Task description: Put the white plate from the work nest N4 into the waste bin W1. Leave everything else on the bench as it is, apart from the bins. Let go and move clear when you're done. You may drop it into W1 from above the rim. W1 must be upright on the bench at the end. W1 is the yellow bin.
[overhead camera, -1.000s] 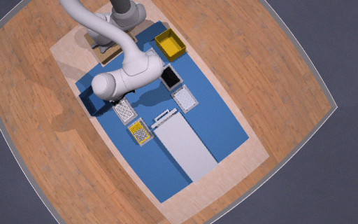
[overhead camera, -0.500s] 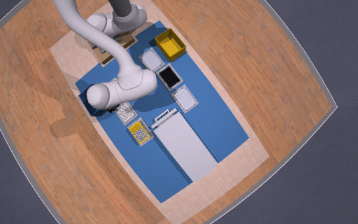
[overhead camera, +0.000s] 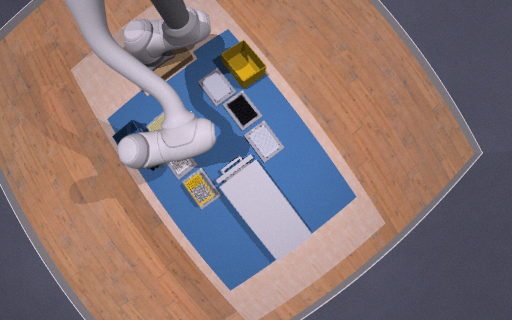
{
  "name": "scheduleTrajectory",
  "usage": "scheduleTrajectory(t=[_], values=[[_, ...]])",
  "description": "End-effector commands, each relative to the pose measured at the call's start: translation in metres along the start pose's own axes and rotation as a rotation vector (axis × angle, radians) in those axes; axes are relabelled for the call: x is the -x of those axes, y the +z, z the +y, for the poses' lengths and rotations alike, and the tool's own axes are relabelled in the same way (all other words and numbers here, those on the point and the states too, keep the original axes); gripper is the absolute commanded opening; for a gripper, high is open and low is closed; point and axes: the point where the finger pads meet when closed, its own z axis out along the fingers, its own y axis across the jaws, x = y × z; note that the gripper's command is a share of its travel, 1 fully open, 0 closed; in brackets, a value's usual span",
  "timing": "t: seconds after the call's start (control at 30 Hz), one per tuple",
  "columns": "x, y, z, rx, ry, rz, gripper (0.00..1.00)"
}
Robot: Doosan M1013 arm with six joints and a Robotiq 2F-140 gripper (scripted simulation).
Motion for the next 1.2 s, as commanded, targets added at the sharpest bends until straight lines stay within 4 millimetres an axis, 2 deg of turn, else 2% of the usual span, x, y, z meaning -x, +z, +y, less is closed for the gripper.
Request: scheduleTrajectory(t=[0.0,0.2,1.17], values=[[-0.001,0.001,0.002,0.000,0.000,0.000,0.70],[-0.001,0.001,0.002,0.000,0.000,0.000,0.70],[-0.001,0.034,0.002,0.000,0.000,0.000,0.70]])
